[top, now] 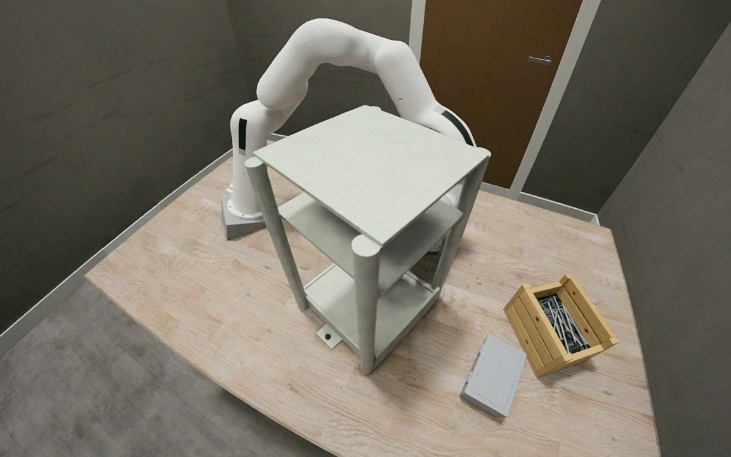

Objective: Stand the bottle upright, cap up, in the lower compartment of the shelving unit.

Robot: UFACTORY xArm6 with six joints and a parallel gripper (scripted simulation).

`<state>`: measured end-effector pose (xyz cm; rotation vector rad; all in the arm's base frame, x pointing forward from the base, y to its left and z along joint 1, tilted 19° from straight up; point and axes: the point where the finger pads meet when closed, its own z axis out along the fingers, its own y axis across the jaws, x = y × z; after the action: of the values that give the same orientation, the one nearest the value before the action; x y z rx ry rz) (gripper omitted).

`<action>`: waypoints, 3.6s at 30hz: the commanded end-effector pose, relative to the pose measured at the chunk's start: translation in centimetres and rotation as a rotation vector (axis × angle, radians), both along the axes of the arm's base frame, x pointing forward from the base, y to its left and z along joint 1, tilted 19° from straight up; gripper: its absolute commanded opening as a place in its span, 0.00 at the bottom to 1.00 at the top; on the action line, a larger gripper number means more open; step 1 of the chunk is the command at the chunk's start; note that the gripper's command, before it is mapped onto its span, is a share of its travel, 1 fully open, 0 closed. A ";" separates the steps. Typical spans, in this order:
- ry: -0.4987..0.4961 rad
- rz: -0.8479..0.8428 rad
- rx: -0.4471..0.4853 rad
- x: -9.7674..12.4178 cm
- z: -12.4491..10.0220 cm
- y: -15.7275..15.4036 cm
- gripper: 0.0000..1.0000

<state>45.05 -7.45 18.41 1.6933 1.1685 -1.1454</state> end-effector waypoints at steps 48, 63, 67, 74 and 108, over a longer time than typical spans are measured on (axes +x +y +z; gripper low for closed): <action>-0.003 0.000 0.001 1.6 2.1 6.0 0.77; -0.003 0.000 0.001 2.6 3.3 9.6 0.77; -0.003 0.000 0.001 2.9 3.6 10.6 0.77; -0.003 0.000 0.001 3.1 3.9 11.6 0.77; -0.003 0.000 0.001 3.7 4.6 13.8 0.77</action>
<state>48.72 6.30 22.88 1.6920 1.1686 -1.1467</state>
